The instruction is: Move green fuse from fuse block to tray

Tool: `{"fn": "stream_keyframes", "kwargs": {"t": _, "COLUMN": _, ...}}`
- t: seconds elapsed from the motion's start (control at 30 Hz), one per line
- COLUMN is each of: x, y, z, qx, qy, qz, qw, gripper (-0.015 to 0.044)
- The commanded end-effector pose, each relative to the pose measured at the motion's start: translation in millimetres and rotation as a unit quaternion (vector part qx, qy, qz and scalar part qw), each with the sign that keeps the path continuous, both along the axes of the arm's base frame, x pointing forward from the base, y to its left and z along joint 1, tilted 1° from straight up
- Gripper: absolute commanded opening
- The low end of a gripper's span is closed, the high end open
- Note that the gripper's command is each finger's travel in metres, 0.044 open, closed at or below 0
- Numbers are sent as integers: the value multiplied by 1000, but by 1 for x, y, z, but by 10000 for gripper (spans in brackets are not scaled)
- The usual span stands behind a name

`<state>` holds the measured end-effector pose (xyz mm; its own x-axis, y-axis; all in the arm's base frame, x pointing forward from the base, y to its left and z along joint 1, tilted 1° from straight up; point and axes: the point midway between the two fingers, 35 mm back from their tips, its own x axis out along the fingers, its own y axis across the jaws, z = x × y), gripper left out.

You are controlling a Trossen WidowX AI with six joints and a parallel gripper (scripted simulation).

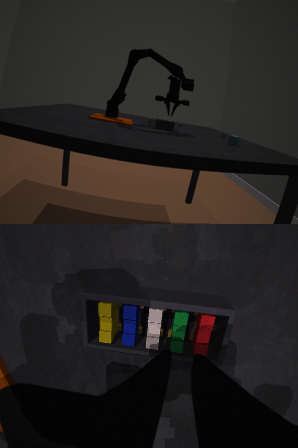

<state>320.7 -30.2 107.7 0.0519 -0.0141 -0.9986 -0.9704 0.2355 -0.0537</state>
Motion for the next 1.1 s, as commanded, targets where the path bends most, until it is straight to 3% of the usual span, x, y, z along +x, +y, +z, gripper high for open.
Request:
{"fn": "stream_keyframes", "kwargs": {"t": 0.0, "x": 0, "y": 1, "z": -5, "qx": 2, "qy": 2, "qz": 2, "qw": 1000, "gripper": 61}}
{"fn": "stream_keyframes", "kwargs": {"t": 1.07, "x": 1, "y": 2, "z": -26, "qx": 2, "qy": 2, "qz": 2, "qw": 1000, "gripper": 61}}
